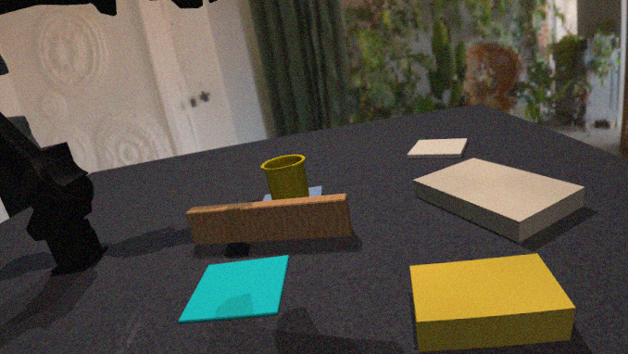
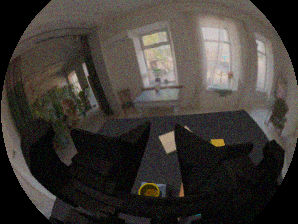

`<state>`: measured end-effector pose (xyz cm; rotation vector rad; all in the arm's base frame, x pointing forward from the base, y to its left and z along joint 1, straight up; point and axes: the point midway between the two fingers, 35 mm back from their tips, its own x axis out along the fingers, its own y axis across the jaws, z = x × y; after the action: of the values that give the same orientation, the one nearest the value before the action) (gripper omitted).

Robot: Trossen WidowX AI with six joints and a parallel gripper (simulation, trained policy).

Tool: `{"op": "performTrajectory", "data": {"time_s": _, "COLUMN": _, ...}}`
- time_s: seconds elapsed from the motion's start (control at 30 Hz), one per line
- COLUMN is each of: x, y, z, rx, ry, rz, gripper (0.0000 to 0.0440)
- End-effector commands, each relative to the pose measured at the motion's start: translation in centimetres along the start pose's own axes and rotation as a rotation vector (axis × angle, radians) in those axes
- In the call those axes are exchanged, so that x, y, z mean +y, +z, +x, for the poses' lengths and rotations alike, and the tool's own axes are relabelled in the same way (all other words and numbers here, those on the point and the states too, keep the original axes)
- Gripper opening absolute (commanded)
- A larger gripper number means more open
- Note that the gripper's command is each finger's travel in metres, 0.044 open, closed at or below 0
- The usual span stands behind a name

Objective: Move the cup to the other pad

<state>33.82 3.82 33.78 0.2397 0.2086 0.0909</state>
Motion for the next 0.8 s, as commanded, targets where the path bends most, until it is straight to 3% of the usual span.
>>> {"op": "performTrajectory", "data": {"time_s": 0.0, "x": 0.5, "y": 0.1, "z": 0.4, "rx": 0.040, "ry": -0.002, "rz": 0.050, "gripper": 0.0147}}
{"op": "performTrajectory", "data": {"time_s": 0.77, "x": 3.4, "y": -0.9, "z": 2.0, "rx": 0.310, "ry": -0.047, "rz": 0.351, "gripper": 0.0167}}
